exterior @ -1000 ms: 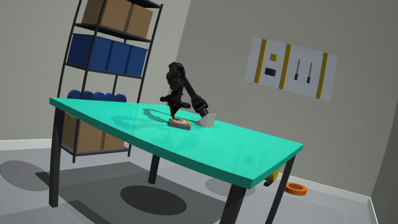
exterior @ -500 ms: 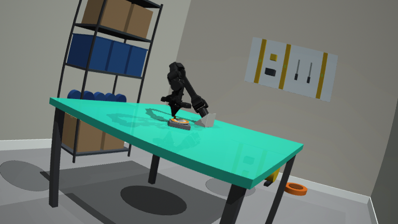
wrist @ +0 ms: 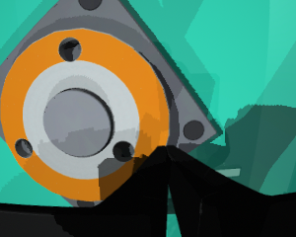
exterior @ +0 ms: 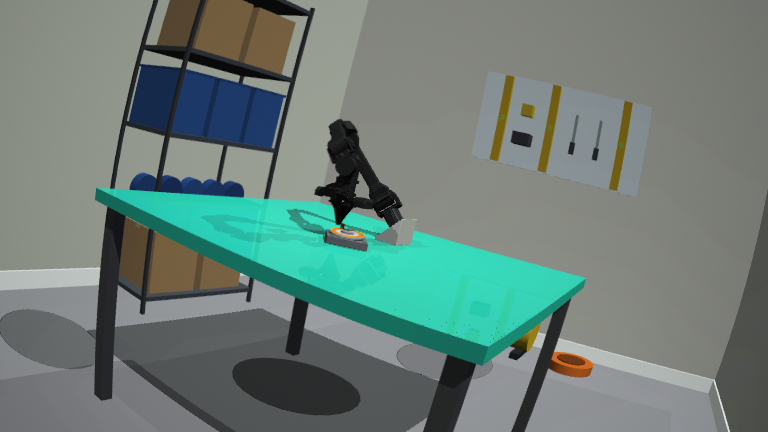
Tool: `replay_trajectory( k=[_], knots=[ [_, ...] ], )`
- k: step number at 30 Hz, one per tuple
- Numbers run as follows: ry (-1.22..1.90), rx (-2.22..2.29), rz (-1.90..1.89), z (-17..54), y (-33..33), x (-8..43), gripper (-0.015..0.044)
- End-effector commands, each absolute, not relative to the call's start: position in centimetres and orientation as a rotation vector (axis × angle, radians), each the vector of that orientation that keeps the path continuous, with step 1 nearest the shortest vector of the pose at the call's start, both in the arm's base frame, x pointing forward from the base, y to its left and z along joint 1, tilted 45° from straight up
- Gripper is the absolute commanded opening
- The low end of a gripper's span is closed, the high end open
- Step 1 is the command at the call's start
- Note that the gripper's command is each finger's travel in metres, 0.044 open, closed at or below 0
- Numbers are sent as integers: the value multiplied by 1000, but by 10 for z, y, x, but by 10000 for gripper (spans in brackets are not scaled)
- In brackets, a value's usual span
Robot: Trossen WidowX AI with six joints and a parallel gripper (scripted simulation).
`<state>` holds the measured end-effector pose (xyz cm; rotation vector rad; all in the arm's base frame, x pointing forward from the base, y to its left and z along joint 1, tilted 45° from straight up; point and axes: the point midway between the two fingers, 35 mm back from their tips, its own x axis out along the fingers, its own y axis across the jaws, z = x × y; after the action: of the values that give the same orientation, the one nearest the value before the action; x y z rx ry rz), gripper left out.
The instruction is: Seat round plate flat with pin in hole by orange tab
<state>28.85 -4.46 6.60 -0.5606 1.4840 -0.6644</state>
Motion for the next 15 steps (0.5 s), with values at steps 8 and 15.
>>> replay_trajectory(
  k=[8, 15],
  knots=[
    [1489, -556, -667, 62, -41, 277, 0],
    [1489, -556, -667, 60, -39, 274, 0]
  ],
)
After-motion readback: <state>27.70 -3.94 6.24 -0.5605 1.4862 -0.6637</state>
